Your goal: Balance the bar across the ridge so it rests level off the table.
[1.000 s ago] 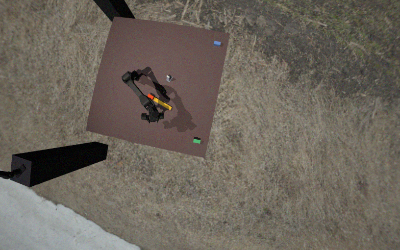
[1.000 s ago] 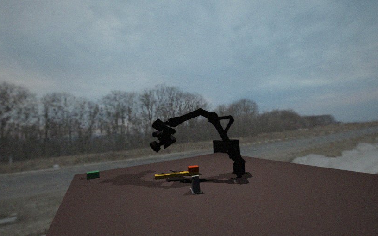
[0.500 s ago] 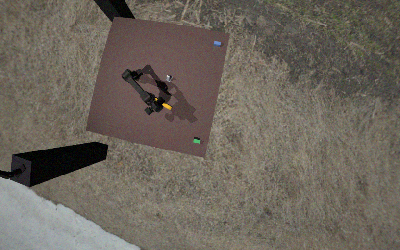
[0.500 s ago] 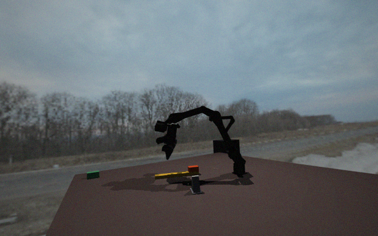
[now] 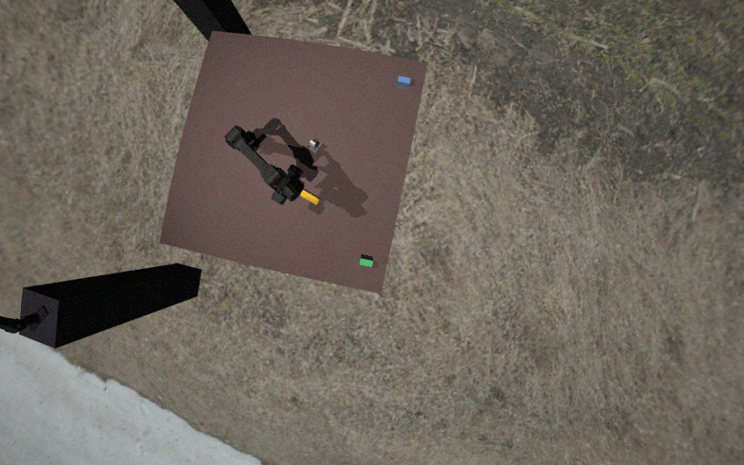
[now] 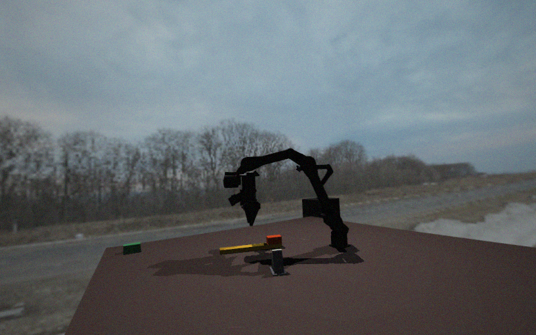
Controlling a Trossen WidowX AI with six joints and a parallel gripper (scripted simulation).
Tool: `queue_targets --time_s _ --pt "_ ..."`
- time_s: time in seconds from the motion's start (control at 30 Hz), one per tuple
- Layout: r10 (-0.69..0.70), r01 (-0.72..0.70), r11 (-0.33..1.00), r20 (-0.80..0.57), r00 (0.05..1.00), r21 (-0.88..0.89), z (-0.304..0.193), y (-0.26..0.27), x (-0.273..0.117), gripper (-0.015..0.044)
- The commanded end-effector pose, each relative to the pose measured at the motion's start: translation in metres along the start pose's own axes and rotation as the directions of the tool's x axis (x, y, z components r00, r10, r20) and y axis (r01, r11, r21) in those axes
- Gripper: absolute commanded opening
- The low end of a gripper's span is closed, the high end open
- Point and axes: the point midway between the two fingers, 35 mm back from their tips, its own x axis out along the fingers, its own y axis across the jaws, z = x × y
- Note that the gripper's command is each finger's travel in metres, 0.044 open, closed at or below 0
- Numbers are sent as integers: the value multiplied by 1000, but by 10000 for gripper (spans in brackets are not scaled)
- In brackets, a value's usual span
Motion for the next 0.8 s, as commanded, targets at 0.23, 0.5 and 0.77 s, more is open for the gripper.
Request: queue_targets --time_s 0.23,0.5,0.77 --pt "10 -11 1000 -2 1000 -10 1 2 55 315" --pt "11 -11 1000 -3 1000 -10 -1 3 73 315" --pt "11 -11 1000 -3 1000 -10 -1 3 84 315"
